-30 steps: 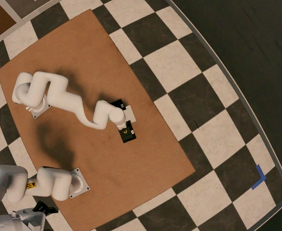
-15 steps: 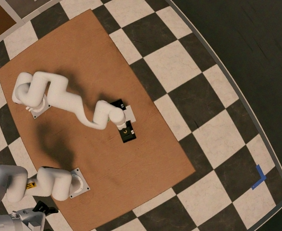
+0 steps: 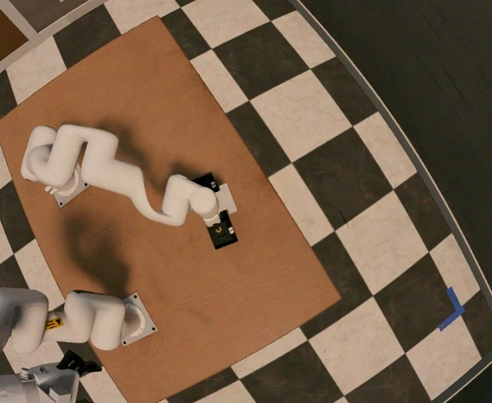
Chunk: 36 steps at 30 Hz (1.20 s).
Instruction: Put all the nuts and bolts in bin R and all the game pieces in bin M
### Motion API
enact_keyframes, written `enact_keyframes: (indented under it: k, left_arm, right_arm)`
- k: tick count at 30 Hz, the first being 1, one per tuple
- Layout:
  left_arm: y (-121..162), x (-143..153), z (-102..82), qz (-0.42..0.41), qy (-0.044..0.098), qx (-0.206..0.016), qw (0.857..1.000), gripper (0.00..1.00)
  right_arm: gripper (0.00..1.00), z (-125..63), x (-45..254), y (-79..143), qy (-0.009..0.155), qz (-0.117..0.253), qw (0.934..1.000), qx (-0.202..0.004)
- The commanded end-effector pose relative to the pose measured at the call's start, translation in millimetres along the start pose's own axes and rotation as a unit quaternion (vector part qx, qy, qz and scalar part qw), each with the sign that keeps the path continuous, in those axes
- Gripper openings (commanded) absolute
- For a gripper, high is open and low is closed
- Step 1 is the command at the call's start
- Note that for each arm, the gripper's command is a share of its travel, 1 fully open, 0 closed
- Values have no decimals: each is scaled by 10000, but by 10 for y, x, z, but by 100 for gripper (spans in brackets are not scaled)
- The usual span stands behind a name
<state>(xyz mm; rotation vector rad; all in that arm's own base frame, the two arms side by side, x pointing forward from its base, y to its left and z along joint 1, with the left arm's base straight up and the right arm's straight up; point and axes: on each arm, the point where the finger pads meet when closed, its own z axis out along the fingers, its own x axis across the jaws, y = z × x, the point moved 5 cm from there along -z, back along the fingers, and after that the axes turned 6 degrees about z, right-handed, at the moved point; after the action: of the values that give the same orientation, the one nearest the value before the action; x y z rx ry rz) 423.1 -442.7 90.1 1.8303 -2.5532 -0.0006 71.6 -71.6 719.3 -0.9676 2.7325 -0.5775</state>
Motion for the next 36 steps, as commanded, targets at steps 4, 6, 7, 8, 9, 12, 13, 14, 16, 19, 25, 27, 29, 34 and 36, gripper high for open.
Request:
enact_keyframes:
  k: [4,6,7,8,9,12,13,14,16,19,25,27,29,34,36]
  left_arm:
    - [-12,6,-88,0,12,23,10000,33]
    - [-12,6,-115,0,12,23,10000,33]
    - [-12,6,-128,0,12,23,10000,33]
    - [-11,6,-141,0,12,23,10000,33]
    - [-11,6,-154,0,12,23,10000,33]
    - [-12,6,-195,0,12,23,10000,33]
    - [-12,6,-209,0,12,23,10000,33]
    - [-11,6,-222,0,12,23,10000,33]
    - [-11,6,-249,0,12,23,10000,33]
    - [-11,6,-325,0,12,23,10000,33]
    - [-11,6,-426,0,12,23,10000,33]
    - [-11,5,-426,0,12,23,10000,33]
    - [-10,6,-426,0,12,23,10000,33]
    - [319,-22,-470,816,10,23,9967,32]
    - [484,-36,-491,816,10,22,9967,32]
  right_arm:
    - [100,-2,0,-2,-1,0,10000,6]
    - [100,-2,0,-2,-1,0,10000,6]
    - [100,-2,0,-2,-1,0,10000,6]
    - [100,-2,0,-2,-1,0,10000,6]
    - [100,-2,0,-2,-1,0,10000,6]
    - [100,-2,0,-2,-1,0,10000,6]
    - [100,-2,0,-2,-1,0,10000,6]
    - [100,-2,0,-2,-1,0,10000,6]
    - [100,-2,0,-2,-1,0,10000,6]
    - [100,-2,0,-2,-1,0,10000,6]
    - [100,-2,0,-2,-1,0,10000,6]
    - [100,-2,0,-2,-1,0,10000,6]
    - [100,-2,0,-2,-1,0,10000,6]
    - [100,-2,0,-2,-1,0,10000,6]
    - [100,-2,0,-2,-1,0,10000,6]
